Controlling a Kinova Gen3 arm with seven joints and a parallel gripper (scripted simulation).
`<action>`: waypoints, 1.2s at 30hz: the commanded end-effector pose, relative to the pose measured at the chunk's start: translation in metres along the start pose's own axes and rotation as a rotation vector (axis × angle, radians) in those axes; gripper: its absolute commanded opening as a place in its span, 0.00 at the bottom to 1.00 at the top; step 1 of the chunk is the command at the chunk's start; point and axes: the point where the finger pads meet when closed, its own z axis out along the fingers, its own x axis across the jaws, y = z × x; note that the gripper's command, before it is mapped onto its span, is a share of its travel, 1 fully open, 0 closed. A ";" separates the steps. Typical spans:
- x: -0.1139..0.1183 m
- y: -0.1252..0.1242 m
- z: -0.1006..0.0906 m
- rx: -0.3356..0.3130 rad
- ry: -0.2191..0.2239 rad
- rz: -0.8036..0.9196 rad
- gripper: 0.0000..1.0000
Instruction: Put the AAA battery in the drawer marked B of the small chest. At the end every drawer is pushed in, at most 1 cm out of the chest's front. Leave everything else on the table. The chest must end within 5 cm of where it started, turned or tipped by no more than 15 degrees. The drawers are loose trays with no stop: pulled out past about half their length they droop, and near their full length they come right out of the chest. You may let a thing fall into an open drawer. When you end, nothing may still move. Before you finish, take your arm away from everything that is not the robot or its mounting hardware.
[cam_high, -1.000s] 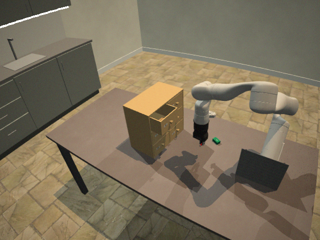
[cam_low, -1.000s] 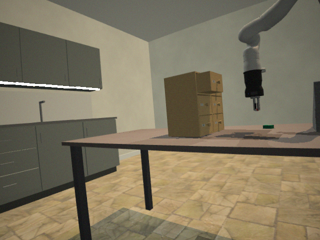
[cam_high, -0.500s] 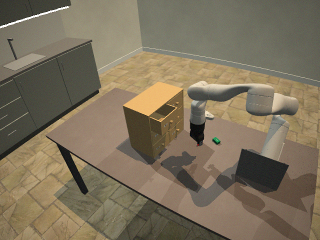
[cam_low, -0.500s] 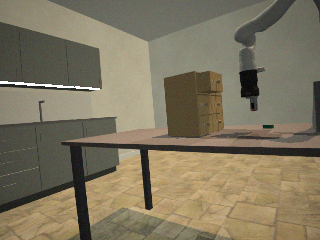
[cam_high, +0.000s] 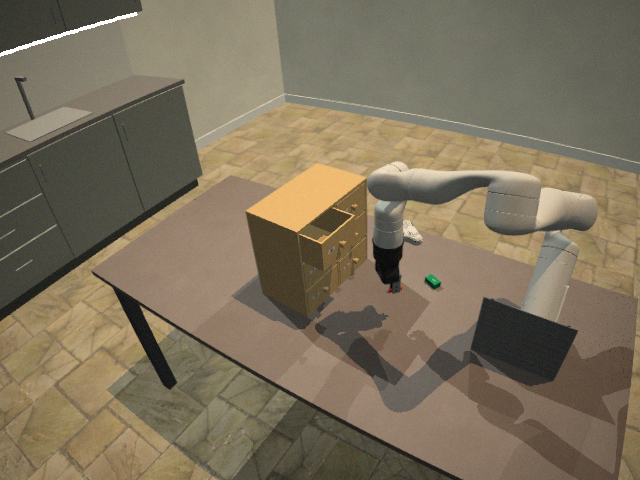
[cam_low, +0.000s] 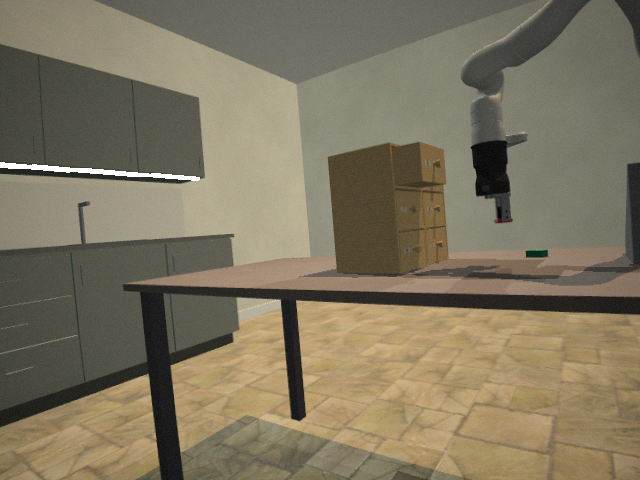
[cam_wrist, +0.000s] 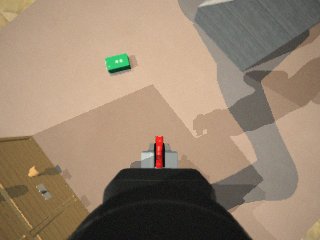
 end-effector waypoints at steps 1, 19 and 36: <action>0.001 0.006 0.001 -0.001 0.005 0.078 0.24; 0.001 0.022 0.001 0.000 0.005 0.430 0.24; 0.002 0.034 0.001 0.000 0.006 0.679 0.24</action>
